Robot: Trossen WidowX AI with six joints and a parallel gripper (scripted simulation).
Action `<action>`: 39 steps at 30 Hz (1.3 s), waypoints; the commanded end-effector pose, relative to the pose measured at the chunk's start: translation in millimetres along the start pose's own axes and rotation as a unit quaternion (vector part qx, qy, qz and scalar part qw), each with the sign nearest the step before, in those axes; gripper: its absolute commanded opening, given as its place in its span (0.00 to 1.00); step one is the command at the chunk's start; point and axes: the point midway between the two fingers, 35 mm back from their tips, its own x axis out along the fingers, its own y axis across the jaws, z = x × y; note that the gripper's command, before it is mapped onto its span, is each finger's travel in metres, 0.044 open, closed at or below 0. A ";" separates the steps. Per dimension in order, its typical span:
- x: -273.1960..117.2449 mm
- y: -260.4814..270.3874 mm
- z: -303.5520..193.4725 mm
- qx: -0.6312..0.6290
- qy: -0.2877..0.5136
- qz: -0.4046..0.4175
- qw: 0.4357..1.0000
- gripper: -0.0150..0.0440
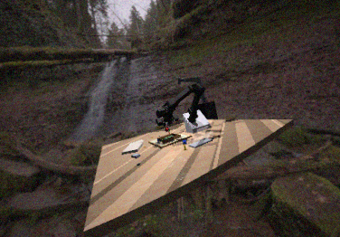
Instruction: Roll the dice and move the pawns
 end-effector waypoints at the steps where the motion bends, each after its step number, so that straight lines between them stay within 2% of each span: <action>1: -5.6 0.5 6.6 -0.001 -0.001 0.000 1.000 0.70; 4: -24.9 0.4 28.4 -0.002 -0.003 0.000 1.000 0.83; 7: -26.4 0.3 30.1 -0.002 -0.003 0.000 1.000 0.97; 9: -24.4 -0.2 29.4 -0.004 0.005 -0.004 1.000 1.00; 11: -10.1 -3.3 24.1 -0.017 0.073 -0.029 0.997 1.00; 14: 12.2 -6.4 13.4 -0.026 0.234 -0.048 0.971 1.00; 16: 20.4 -4.1 9.6 -0.017 0.338 -0.030 0.941 1.00; 18: 23.6 -0.4 9.8 -0.004 0.402 -0.005 0.916 1.00; 22: 23.9 0.2 10.0 -0.002 0.410 -0.001 0.912 1.00; 23: 26.0 -4.9 11.1 -0.003 0.375 -0.023 0.927 1.00; 24: 26.0 -4.9 11.1 -0.003 0.375 -0.023 0.927 1.00; 26: 20.4 -0.6 3.9 -0.024 0.372 -0.013 0.928 0.91; 30: -15.7 17.3 -42.2 -0.146 0.358 0.044 0.921 0.73; 34: -59.0 20.8 -95.8 -0.272 0.352 0.106 0.889 0.72; 39: -119.2 0.1 -162.0 -0.418 0.355 0.185 0.815 0.72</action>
